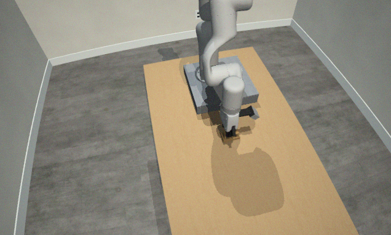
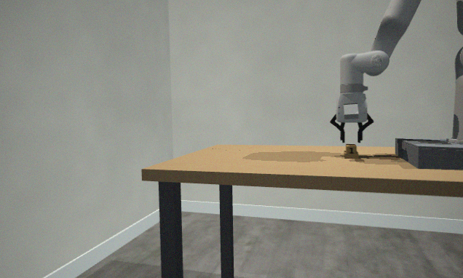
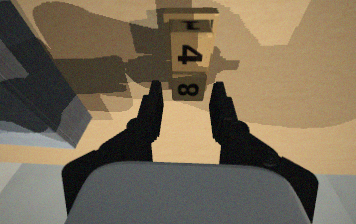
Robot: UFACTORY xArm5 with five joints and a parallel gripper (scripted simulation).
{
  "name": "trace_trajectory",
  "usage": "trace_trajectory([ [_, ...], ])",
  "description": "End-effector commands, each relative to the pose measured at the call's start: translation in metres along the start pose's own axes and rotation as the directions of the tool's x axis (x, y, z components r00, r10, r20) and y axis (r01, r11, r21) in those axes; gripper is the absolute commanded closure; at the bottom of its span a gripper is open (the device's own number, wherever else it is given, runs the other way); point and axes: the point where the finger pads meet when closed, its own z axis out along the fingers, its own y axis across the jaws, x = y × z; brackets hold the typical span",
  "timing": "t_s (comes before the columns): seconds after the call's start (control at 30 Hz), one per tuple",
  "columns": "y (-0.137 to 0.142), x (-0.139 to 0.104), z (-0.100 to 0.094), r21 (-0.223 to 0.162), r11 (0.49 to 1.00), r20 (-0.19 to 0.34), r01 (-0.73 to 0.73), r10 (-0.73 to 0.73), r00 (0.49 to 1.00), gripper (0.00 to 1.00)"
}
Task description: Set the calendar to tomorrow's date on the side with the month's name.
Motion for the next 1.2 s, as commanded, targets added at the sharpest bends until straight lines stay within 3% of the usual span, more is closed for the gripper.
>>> trace_trajectory([
  [0.0, 0.001, 0.0, 0.001, -0.003, 1.0, 0.0, 0.0, 0.0, 1.0, 0.51],
  [0.67, 0.001, 0.001, 0.026, -0.003, 1.0, 0.0, 0.0, 0.0, 1.0, 0.51],
  [1.17, 0.001, 0.001, 0.027, -0.003, 1.0, 0.0, 0.0, 0.0, 1.0, 0.51],
])
